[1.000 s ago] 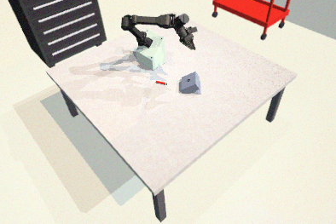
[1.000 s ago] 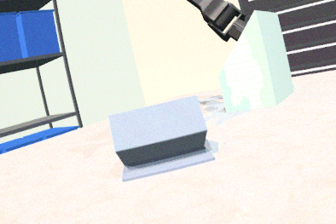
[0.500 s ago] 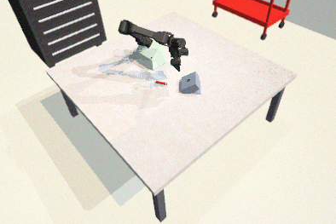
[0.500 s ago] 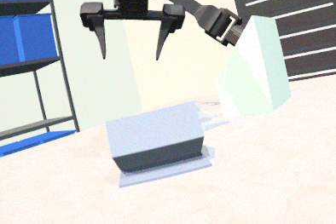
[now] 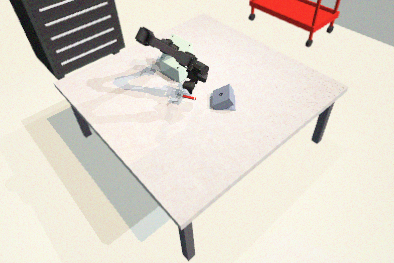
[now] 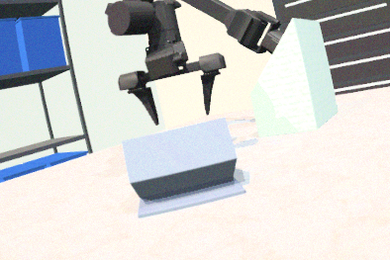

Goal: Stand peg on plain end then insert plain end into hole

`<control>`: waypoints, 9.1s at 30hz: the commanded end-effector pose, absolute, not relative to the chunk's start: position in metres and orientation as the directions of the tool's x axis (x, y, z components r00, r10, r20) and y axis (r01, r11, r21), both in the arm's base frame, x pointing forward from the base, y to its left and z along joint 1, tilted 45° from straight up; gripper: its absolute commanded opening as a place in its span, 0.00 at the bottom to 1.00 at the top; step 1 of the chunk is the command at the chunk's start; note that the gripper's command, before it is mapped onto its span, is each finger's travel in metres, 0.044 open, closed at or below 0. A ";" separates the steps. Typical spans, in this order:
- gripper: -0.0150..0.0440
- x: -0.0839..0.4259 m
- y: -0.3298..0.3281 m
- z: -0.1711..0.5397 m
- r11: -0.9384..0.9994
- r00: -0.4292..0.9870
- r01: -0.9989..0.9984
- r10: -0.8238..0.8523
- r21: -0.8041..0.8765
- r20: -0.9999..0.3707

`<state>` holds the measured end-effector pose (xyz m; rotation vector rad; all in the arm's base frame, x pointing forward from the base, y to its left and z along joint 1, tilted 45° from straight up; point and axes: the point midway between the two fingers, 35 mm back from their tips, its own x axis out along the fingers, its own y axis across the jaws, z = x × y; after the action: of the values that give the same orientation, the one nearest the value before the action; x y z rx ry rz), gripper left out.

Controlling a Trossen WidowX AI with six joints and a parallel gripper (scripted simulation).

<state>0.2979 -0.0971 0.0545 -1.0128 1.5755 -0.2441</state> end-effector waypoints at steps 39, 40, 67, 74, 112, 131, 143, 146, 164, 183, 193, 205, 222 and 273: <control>1.00 0.298 -0.141 0.011 0.616 0.052 -0.447 -0.706 -0.649 -0.706; 1.00 0.298 -0.142 0.010 0.616 0.052 -0.447 -0.706 -0.649 -0.706; 0.44 0.297 -0.152 0.001 0.613 0.053 -0.447 -0.709 -0.651 -0.704; 0.41 0.297 -0.152 0.001 0.613 0.053 -0.447 -0.709 -0.651 -0.704; 0.34 0.287 -0.146 0.014 0.613 0.255 -0.443 -0.613 -0.654 -0.748; 0.34 0.279 -0.143 0.023 0.613 0.392 -0.444 -0.523 -0.654 -0.757; 0.34 0.272 -0.142 0.028 0.612 0.474 -0.444 -0.459 -0.654 -0.752; 0.34 0.271 -0.141 0.029 0.612 0.493 -0.445 -0.442 -0.654 -0.749; 0.34 0.261 -0.141 0.036 0.612 0.603 -0.445 -0.335 -0.654 -0.724; 0.34 0.250 -0.143 0.042 0.611 0.702 -0.447 -0.214 -0.654 -0.679; 0.34 0.244 -0.144 0.045 0.610 0.747 -0.447 -0.147 -0.654 -0.648; 0.34 0.236 -0.146 0.047 0.610 0.794 -0.448 -0.065 -0.654 -0.605; 0.34 0.226 -0.150 0.050 0.609 0.845 -0.449 0.052 -0.653 -0.533; 0.34 0.210 -0.159 0.048 0.623 0.881 -0.452 0.203 -0.638 -0.427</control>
<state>0.2112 -0.1584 0.0479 -0.8161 0.3305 0.3842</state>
